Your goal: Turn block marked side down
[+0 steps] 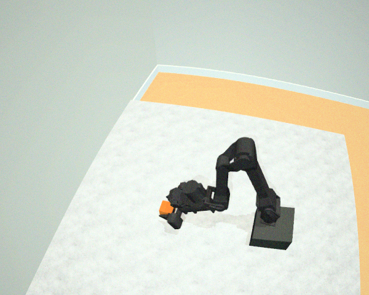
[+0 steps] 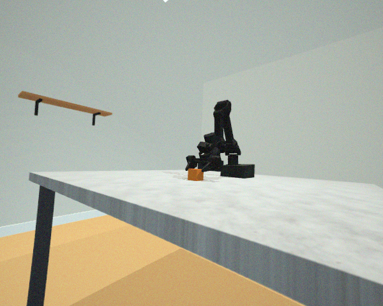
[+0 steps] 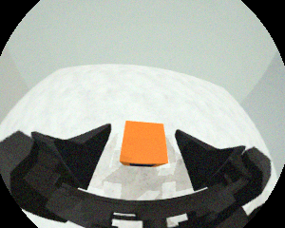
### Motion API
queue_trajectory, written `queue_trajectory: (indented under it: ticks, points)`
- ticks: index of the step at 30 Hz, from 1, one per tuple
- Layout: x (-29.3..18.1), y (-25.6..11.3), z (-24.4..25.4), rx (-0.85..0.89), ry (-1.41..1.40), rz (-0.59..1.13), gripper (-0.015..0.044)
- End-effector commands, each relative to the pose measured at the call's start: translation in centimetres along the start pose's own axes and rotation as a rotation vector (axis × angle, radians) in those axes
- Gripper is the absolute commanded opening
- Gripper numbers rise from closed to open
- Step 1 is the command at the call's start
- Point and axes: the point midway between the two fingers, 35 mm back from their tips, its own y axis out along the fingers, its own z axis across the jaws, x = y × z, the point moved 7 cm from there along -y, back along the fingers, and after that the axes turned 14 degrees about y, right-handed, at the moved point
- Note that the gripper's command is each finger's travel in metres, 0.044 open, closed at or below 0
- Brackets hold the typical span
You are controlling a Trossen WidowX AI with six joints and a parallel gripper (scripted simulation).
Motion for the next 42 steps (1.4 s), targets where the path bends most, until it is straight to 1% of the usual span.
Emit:
queue_trajectory:
  ticks: [1,13,15,20,26,27,32,42]
  points:
    - [0.0,0.0,0.0,-0.004,-0.006,-0.003,0.0440]
    - [0.1,0.1,0.0,-0.006,-0.006,0.002,0.0440]
    - [0.7,0.4,0.1,-0.017,-0.002,0.045,0.0440]
    - [3.4,0.6,0.7,-0.065,0.012,0.215,0.0440]
    - [7.2,-2.0,1.8,-0.112,0.005,0.416,0.0440]
    - [8.3,-2.4,2.1,-0.108,0.005,0.407,0.0440]
    - [8.5,-3.9,2.2,-0.134,-0.003,0.508,0.0440]
    - [8.6,-4.1,2.2,-0.136,-0.004,0.516,0.0440]
